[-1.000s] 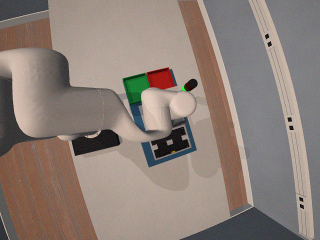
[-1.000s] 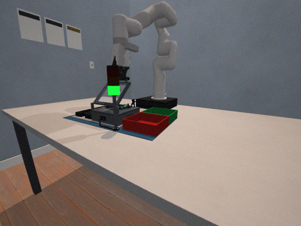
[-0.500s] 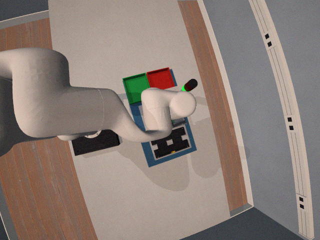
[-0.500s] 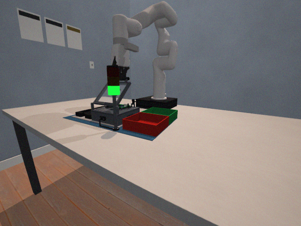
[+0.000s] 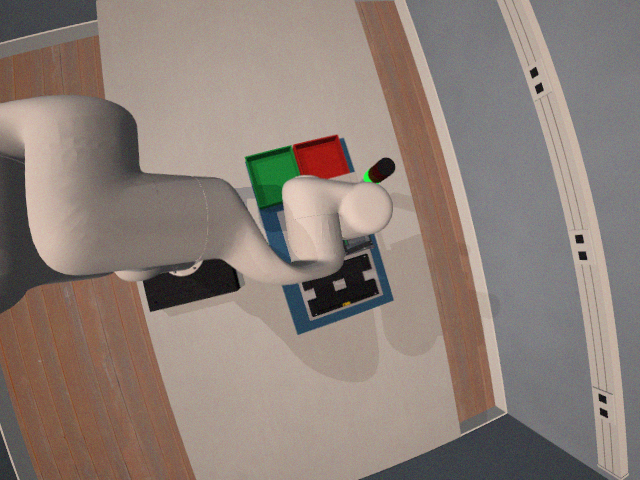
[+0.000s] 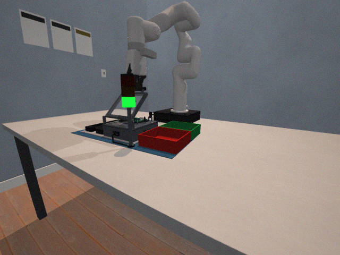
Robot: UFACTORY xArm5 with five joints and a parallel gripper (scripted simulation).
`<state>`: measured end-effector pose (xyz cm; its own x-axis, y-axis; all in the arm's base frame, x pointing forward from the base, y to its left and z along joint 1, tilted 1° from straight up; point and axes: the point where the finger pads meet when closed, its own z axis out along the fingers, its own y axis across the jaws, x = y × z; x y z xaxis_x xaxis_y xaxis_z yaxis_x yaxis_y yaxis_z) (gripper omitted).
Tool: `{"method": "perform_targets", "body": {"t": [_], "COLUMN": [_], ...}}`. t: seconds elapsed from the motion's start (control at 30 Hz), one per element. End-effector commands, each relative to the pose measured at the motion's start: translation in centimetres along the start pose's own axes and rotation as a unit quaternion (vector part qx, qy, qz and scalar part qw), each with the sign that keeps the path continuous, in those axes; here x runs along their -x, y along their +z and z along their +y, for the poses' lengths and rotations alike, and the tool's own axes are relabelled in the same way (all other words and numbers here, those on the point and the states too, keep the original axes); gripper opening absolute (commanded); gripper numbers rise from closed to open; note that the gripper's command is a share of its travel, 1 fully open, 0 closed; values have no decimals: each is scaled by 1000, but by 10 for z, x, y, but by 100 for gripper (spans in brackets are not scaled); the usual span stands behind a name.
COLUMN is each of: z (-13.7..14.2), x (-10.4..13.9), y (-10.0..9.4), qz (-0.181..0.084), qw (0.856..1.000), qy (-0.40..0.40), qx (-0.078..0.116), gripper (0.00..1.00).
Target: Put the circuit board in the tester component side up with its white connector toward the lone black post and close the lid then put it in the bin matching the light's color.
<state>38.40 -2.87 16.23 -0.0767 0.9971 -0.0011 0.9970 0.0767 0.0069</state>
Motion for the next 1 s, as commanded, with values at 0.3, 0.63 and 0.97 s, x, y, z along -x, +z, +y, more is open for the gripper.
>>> {"method": "perform_targets", "body": {"t": [0.3,0.63,0.97], "z": [1,1,1], "x": [0,0,0], "y": [1,2,2], "qz": [0,0,0], "qw": [1000,1000,1000], "qy": [0,0,0], "qx": [2,2,2], "gripper": [28,28,0]}}
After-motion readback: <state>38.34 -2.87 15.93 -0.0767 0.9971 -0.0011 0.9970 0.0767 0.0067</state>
